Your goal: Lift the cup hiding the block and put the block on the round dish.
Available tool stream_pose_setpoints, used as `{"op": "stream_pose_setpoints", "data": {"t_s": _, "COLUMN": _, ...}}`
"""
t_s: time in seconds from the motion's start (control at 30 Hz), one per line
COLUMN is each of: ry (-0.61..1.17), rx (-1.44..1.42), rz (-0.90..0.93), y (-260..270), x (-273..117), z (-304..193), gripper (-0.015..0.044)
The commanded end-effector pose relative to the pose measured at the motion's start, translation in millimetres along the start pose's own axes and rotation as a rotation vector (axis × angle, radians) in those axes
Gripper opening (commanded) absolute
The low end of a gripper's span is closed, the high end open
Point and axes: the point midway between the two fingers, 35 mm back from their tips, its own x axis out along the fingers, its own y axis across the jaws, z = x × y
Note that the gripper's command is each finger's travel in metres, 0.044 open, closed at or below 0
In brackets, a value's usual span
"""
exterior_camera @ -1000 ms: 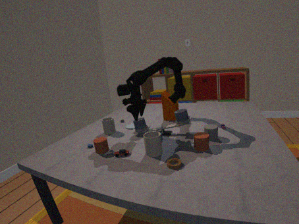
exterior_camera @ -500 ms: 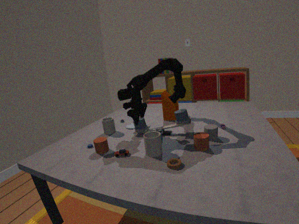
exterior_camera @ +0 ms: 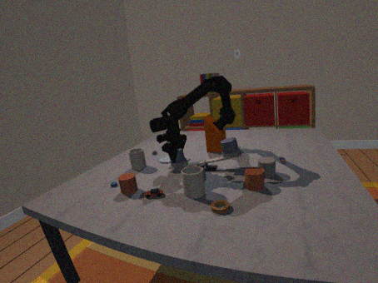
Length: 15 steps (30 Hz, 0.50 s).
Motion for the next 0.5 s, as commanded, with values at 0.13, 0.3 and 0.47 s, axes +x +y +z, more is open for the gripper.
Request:
{"op": "stream_pose_setpoints", "data": {"t_s": 0.13, "ry": 0.003, "rx": 0.003, "rz": 0.003, "y": -0.1, "x": 3.2, "z": -0.5, "gripper": 0.0348}}
{"op": "stream_pose_setpoints", "data": {"t_s": 0.3, "ry": 0.003, "rx": 0.003, "rz": 0.003, "y": -0.1, "x": 3.2, "z": -0.5, "gripper": 0.0315}}
{"op": "stream_pose_setpoints", "data": {"t_s": 0.47, "ry": 0.003, "rx": 0.003, "rz": 0.003, "y": 0.2, "x": 2.1, "z": -0.3, "gripper": 0.0203}}
